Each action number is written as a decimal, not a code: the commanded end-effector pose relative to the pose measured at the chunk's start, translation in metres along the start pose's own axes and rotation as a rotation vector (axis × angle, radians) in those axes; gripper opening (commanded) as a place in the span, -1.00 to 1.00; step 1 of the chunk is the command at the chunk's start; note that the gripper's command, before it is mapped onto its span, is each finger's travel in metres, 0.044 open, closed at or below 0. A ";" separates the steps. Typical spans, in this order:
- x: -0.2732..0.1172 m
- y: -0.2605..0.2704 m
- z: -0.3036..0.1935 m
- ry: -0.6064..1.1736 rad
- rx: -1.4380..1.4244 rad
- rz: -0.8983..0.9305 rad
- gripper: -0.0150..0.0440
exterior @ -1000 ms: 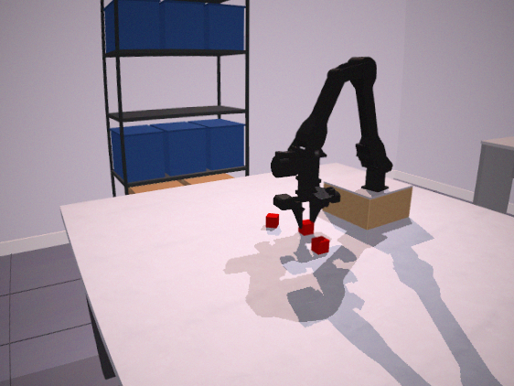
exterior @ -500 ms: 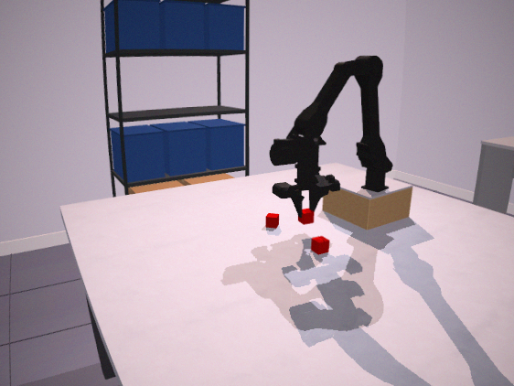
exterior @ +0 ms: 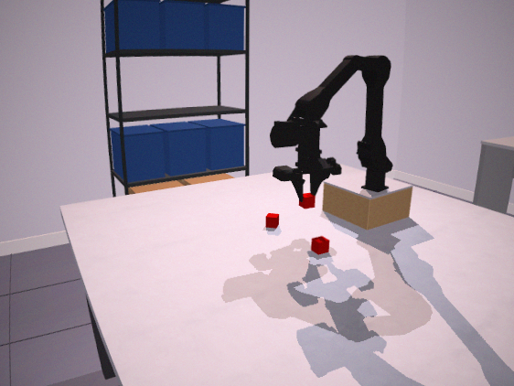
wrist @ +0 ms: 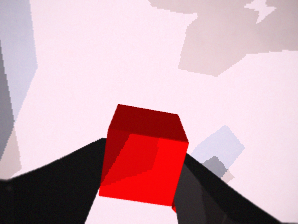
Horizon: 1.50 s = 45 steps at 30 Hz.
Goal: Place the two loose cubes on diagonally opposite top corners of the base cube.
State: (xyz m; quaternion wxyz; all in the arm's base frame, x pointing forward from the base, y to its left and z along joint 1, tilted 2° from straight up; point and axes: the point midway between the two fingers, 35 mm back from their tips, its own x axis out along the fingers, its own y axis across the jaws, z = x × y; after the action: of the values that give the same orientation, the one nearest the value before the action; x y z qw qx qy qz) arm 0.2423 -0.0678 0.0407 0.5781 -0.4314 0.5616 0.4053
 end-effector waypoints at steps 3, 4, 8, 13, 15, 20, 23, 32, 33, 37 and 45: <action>-0.022 0.000 0.001 -0.006 -0.004 -0.011 -0.14; -0.025 0.001 0.001 -0.006 -0.004 -0.011 -0.14; -0.030 0.002 0.001 -0.006 -0.004 -0.011 -0.14; -0.026 -0.001 0.010 -0.007 0.069 -0.011 -0.14; -0.023 -0.003 0.015 -0.008 0.111 -0.011 -0.14; -0.017 -0.007 0.029 -0.009 0.215 -0.010 -0.14; -0.014 -0.009 0.037 -0.010 0.278 -0.010 -0.14; -0.002 -0.012 0.063 -0.013 0.466 -0.009 -0.14; -0.001 -0.013 0.066 -0.014 0.487 -0.008 -0.14; 0.004 -0.013 0.078 -0.015 0.570 -0.008 -0.14; 0.014 -0.012 0.102 -0.018 0.733 -0.006 -0.14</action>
State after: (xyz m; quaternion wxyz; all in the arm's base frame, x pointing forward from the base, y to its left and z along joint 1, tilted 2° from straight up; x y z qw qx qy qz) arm 0.2801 0.0178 0.0287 0.6916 -0.2126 0.6602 0.2019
